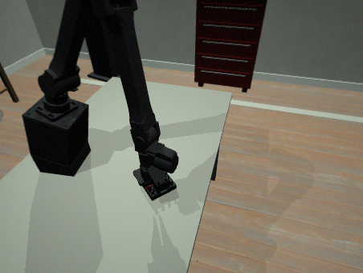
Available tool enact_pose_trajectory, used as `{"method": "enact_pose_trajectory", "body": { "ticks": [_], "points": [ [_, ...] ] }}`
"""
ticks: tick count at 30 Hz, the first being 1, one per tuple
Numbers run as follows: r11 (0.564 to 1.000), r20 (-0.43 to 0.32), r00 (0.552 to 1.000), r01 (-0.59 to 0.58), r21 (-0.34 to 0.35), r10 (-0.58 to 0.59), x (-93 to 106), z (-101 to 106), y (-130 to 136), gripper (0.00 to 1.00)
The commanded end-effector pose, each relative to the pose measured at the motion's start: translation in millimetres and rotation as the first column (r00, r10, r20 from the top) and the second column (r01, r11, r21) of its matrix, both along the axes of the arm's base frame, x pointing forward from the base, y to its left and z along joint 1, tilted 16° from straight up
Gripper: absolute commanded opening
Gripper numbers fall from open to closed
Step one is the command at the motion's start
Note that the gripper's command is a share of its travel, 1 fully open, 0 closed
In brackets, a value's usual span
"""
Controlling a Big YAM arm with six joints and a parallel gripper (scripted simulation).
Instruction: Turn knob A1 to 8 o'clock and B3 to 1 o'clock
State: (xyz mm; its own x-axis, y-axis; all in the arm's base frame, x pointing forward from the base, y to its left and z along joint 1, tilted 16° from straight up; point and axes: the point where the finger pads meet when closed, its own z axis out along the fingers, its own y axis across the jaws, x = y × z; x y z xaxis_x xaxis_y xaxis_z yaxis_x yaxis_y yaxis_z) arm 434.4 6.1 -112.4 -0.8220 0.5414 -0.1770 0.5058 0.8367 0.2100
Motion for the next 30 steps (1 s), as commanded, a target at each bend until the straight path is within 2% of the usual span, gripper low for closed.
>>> {"method": "enact_pose_trajectory", "body": {
  "ticks": [1,30],
  "points": [
    [1.0,0.023,1.0,-0.001,-0.002,0.001,12.3,2.6,3.3,0.19],
    [1.0,0.021,1.0,0.001,-0.002,-0.001,9.4,2.4,3.1,0.19]
  ]
}}
